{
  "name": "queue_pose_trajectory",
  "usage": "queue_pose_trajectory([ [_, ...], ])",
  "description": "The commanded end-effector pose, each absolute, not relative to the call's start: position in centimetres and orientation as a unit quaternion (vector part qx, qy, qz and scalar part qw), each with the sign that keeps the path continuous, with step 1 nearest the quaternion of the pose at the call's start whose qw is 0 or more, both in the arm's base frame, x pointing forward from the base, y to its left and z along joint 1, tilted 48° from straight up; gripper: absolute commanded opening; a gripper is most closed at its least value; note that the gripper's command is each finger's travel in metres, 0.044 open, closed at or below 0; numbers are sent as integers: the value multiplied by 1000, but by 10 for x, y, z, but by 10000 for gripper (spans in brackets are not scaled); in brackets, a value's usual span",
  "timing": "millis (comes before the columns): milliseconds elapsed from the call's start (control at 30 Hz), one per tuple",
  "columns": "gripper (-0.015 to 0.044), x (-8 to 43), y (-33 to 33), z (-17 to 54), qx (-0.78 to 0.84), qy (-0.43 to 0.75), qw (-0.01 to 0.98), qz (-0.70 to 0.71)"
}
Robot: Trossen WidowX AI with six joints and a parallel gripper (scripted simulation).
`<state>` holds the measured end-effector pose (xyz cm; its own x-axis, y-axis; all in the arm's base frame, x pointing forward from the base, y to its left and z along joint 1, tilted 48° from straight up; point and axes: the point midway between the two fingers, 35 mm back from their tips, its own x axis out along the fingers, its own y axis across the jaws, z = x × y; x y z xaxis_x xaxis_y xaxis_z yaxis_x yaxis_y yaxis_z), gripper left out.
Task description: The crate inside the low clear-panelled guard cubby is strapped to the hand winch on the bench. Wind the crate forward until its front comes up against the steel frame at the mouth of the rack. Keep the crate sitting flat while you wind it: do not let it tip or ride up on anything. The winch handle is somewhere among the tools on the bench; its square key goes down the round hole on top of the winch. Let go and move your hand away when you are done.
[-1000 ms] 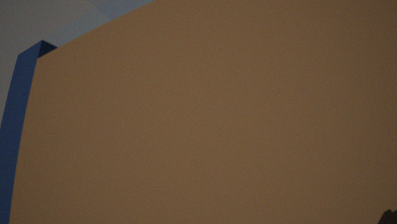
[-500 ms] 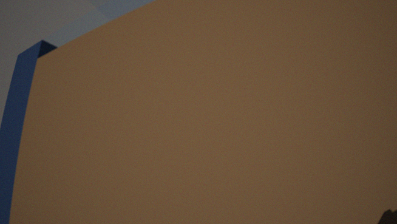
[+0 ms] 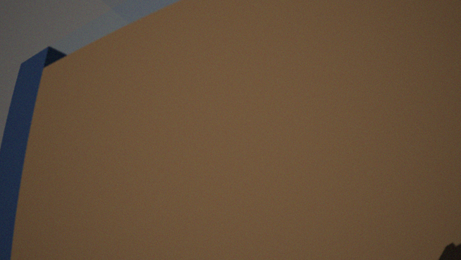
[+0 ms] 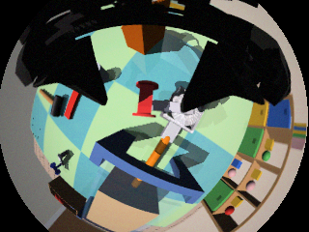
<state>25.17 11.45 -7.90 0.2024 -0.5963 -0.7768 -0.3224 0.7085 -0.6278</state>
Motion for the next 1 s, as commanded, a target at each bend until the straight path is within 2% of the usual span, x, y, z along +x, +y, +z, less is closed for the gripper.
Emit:
queue_pose_trajectory([
  [0,440,252,113,-79,-365,619,688,-103],
  [967,440,245,81,-113,-367,618,687,-104],
])
